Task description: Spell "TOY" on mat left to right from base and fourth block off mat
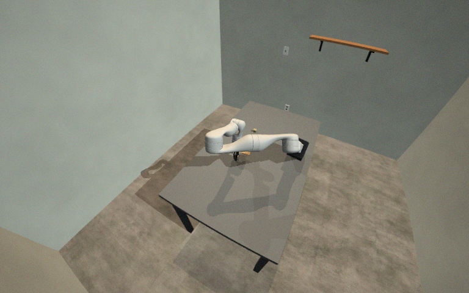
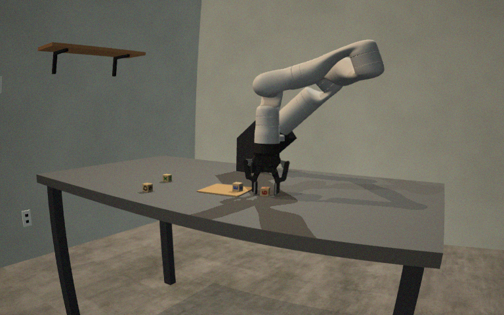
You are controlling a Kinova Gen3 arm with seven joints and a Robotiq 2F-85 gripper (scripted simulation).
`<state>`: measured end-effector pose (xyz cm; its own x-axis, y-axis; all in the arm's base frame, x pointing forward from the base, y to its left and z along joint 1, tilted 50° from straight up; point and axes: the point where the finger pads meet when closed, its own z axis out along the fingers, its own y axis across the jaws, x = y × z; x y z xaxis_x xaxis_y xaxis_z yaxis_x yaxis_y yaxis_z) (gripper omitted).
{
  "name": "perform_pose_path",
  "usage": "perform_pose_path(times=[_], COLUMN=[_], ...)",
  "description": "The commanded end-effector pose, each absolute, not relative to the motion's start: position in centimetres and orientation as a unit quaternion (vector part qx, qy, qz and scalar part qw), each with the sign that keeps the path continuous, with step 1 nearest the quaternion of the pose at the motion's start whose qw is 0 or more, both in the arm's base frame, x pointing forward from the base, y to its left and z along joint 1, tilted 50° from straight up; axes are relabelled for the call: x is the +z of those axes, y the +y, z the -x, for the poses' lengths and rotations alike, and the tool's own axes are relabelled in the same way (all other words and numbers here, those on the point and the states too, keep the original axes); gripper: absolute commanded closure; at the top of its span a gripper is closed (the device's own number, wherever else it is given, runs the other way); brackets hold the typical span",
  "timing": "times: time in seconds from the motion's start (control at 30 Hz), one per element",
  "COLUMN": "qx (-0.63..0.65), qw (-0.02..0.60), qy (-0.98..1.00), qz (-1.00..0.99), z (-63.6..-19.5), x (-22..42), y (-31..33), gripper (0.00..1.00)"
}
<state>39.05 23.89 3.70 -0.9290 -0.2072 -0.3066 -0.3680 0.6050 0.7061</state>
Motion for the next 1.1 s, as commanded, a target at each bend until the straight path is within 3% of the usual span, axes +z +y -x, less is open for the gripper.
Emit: perform_pose_path(times=[0.0,0.3,0.33,0.87,0.9,1.07], qx=[0.414,0.414,0.414,0.414,0.414,0.414], qw=[0.097,0.097,0.097,0.097,0.097,0.097], qy=[0.891,0.891,0.891,0.891,0.891,0.891], qz=[0.161,0.161,0.161,0.161,0.161,0.161], z=[-39.08,-39.08,-39.08,-39.08,-39.08,-39.08], x=[3.69,3.69,3.69,3.69,3.69,3.69], y=[23.84,23.84,23.84,23.84,23.84,23.84], gripper=[0.38,0.38,0.59,0.59,0.79,0.79])
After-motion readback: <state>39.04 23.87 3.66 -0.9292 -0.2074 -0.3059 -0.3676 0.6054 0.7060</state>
